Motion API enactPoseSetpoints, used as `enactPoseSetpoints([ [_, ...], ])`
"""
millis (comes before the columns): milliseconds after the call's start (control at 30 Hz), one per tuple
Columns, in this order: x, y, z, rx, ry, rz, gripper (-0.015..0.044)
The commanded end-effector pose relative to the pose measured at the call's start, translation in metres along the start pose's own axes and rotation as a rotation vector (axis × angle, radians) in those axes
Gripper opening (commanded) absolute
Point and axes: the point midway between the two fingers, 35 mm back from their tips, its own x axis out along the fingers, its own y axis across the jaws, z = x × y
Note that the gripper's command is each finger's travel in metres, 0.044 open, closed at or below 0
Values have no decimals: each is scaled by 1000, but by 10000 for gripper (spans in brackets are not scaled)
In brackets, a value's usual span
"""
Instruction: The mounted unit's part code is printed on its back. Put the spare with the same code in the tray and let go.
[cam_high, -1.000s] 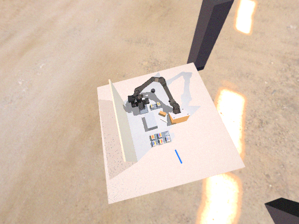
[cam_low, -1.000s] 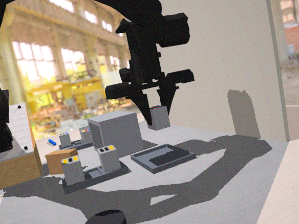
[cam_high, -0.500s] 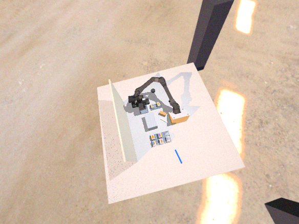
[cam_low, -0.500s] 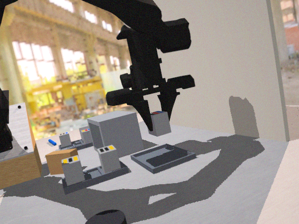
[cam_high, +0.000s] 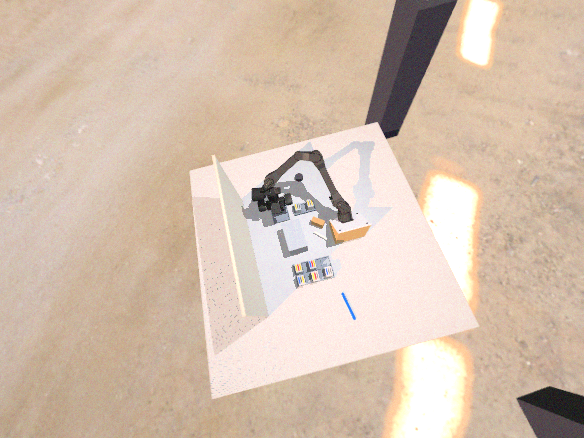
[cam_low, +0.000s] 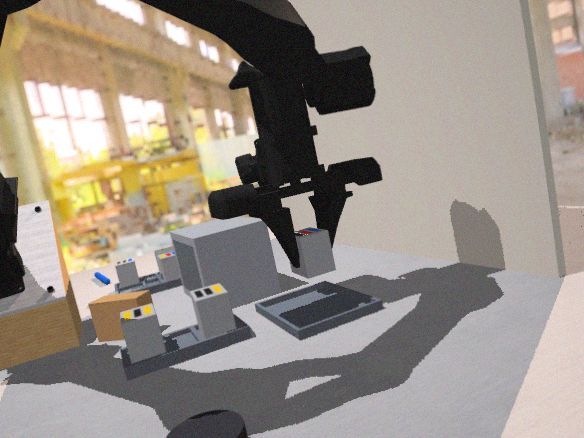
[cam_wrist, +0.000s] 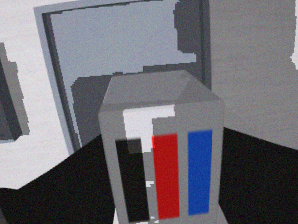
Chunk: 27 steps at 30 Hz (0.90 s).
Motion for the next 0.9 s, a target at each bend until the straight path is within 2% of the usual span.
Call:
enactPoseSetpoints([
  [0, 5, 2, 1, -7, -1, 4, 0],
  [867, 25, 7, 0, -7, 6, 4, 0],
])
